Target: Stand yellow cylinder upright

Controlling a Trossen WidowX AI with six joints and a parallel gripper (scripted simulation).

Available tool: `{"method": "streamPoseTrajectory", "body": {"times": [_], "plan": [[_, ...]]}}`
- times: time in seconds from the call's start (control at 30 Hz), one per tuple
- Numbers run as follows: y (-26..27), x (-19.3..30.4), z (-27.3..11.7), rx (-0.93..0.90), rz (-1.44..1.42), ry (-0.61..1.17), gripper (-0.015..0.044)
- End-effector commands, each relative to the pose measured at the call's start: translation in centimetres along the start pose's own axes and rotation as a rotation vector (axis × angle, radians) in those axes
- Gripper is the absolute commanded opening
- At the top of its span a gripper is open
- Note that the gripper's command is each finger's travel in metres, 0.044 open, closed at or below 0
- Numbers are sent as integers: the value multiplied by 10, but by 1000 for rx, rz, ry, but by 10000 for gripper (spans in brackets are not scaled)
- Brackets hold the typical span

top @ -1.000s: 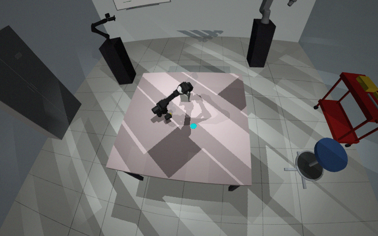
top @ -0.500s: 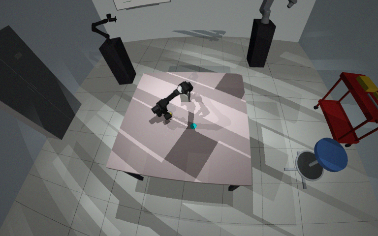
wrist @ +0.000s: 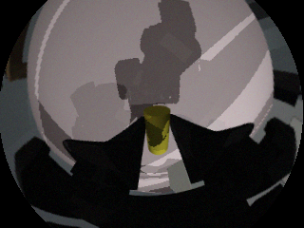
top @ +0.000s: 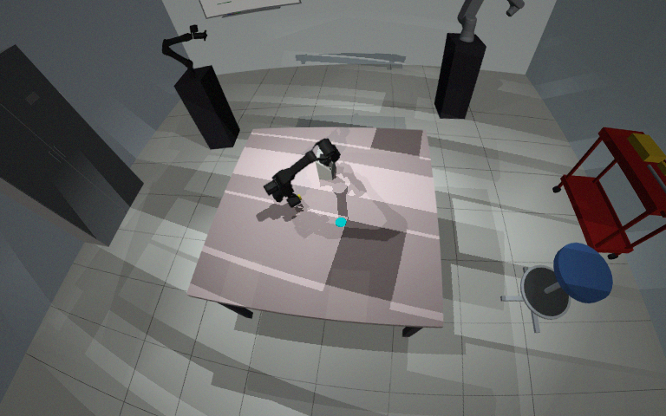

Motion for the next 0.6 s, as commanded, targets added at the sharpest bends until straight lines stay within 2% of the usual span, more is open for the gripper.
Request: {"method": "streamPoseTrajectory", "body": {"times": [0.0, 0.57], "plan": [[0, -2, -12, 4, -5, -8, 105], [1, -2, -63, 14, -2, -12, 105]]}}
Point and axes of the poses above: the point midway between the two fingers, 35 mm back from their tips, its own z axis out along the fingers, its own y axis across the jaws, x = y × z, the point moved 2 cm from there along -z, back along the fingers, and after that the axes turned 12 degrees about -z, right-handed, at the moved point
